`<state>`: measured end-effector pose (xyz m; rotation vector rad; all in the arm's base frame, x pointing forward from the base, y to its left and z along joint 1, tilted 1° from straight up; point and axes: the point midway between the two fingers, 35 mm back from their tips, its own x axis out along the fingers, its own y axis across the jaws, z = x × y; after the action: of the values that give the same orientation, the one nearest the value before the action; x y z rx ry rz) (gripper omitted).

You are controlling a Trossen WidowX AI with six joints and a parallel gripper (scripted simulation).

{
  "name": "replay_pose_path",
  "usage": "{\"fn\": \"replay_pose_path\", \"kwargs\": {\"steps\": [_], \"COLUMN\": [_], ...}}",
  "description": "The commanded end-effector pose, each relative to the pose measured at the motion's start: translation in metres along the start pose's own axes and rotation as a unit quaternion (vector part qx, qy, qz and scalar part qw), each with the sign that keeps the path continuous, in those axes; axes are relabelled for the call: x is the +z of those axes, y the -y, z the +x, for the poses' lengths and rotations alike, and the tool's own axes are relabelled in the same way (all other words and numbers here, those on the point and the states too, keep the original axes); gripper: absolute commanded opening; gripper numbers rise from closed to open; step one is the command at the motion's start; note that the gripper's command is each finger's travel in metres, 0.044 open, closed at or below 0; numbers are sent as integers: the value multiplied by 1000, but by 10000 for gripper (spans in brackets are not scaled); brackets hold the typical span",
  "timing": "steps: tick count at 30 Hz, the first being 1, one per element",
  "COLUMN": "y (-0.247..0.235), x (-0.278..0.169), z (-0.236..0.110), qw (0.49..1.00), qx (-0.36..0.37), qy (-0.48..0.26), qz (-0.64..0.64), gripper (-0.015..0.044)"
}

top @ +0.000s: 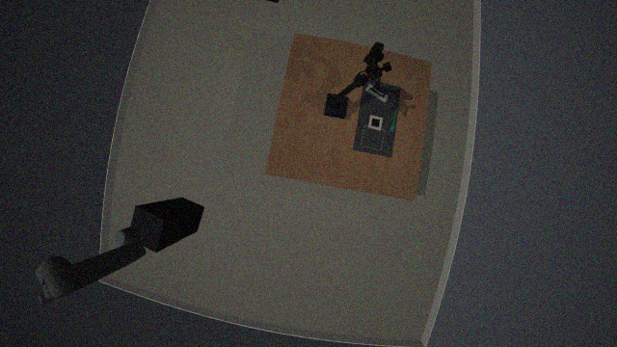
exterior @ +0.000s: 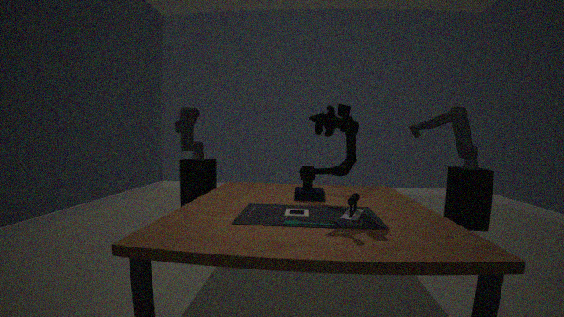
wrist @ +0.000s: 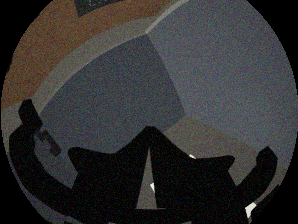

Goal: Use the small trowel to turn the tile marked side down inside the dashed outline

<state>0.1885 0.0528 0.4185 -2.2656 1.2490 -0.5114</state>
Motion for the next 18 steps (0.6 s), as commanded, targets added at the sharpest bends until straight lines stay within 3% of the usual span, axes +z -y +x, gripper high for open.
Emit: {"fn": "replay_pose_path", "kwargs": {"steps": [1,3,13,18], "y": [0,0,-6,-12], "x": [0,0,-9,-25], "z": [0,0,0,-4], "qw": [1000,1000,999,993], "qx": [0,0,5,-3], "qy": [0,0,-4,15], "qz": [0,0,46,115], "gripper": [0,0,258,270]}}
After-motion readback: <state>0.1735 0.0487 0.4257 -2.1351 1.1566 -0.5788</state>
